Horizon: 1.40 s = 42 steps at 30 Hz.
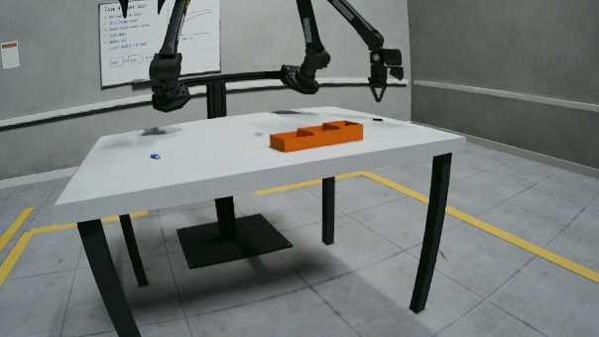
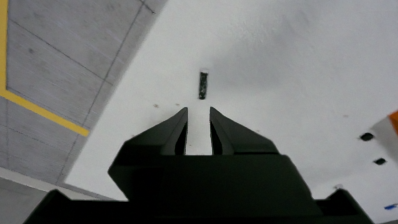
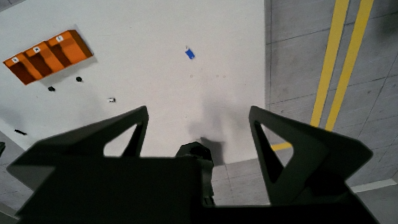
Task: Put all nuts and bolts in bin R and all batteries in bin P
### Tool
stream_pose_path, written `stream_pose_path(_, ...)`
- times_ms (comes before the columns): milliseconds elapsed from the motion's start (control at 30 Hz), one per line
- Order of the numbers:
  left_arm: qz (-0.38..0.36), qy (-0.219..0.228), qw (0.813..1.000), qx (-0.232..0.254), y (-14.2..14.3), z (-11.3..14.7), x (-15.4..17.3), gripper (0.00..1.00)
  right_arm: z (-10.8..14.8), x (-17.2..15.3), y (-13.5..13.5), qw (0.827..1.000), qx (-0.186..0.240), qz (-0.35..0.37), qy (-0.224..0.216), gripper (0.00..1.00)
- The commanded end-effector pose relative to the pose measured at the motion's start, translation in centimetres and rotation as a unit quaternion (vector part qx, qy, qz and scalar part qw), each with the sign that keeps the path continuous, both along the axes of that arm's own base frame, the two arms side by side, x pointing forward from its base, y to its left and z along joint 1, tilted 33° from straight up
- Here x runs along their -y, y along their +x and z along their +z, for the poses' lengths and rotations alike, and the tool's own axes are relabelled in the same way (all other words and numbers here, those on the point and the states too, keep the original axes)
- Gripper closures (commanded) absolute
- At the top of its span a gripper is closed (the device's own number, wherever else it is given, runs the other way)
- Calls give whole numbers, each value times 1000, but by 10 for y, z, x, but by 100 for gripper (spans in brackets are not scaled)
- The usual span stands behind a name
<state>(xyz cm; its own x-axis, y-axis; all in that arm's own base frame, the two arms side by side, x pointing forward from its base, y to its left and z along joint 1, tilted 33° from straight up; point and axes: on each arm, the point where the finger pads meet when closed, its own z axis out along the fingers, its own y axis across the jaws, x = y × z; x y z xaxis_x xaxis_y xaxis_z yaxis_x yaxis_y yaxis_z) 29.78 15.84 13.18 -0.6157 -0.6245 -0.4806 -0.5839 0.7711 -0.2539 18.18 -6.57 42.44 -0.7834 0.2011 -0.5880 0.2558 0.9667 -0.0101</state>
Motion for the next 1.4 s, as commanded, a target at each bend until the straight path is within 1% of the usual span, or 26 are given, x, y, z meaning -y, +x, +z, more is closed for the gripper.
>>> stream_pose_path(0, -33, 26, 999, 13, 13, 15, -10, 77, 21, -3, 0, 1000, 18, 5, -8, 0)
stream_pose_path(33, -45, 24, 999, 11, 15, 14, 0, 77, 21, -3, 0, 1000, 18, 5, -8, 0)
stream_pose_path(67, -45, 30, 998, 20, 15, 21, 2, 77, 21, -3, 0, 1000, 18, 5, -8, 0)
stream_pose_path(167, -43, 33, 998, 19, 17, 24, 3, 77, 21, -3, 0, 1000, 18, 5, -8, 0)
stream_pose_path(233, -43, 30, 998, 16, 18, 23, 3, 77, 21, -3, 0, 1000, 18, 5, -8, 0)
stream_pose_path(267, -34, 20, 999, 8, 11, 11, 3, 77, 21, -3, 0, 1000, 18, 5, -8, 0)
stream_pose_path(900, -34, 20, 999, 8, 11, 12, 4, 77, 21, -3, 0, 1000, 18, 5, -8, 0)
stream_pose_path(933, -43, 30, 999, 16, 15, 24, 5, 77, 21, -3, 0, 1000, 18, 5, -8, 0)
stream_pose_path(1133, -42, 30, 998, 18, 17, 25, 4, 77, 21, -3, 0, 1000, 18, 5, -8, 0)
stream_pose_path(1167, -42, 25, 999, 11, 12, 16, 7, 77, 21, -3, 0, 1000, 18, 5, -8, 0)
stream_pose_path(1233, -42, 25, 999, 10, 10, 14, 8, 77, 21, -3, 0, 1000, 18, 5, -8, 0)
stream_pose_path(1267, -39, 14, 999, -3, 10, -5, 9, 77, 21, -3, 0, 1000, 18, 5, -8, 0)
stream_pose_path(1367, -34, 11, 999, -2, 16, -16, 8, 77, 21, -3, 0, 1000, 18, 5, -8, 0)
